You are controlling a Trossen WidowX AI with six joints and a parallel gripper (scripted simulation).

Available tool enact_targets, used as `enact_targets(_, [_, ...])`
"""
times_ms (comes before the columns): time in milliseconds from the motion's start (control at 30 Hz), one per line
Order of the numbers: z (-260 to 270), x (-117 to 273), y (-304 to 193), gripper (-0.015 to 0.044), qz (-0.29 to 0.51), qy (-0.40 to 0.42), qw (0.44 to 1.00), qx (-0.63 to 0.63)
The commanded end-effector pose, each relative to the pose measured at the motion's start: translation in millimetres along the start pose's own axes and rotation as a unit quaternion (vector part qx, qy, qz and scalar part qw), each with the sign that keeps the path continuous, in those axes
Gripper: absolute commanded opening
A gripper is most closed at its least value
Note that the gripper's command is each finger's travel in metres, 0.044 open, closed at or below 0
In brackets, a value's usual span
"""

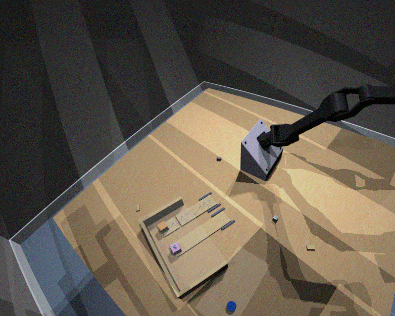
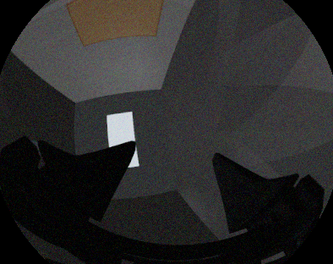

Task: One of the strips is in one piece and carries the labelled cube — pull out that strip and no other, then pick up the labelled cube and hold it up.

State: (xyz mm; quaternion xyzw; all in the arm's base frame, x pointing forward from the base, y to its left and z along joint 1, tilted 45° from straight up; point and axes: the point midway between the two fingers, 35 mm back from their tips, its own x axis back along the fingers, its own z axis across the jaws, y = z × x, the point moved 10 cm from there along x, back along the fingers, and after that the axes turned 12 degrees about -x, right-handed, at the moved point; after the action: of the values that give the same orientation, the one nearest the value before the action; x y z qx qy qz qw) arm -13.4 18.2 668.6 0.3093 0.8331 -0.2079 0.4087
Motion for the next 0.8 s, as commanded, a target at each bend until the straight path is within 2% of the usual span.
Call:
enact_targets(0, [0,0,0,0.04,0.001,0.0,1.0,0.002])
enact_targets(133, [-7,4,4,0.04,0.025,-0.01,0.998,0.056])
enact_targets(400, [-40,36,26,0.04,0.122,-0.101,0.967,0.201])
enact_targets(600, [-57,60,58,0.04,0.186,-0.169,0.915,0.315])
enact_targets(767, [-66,85,100,0.04,0.233,-0.24,0.847,0.414])
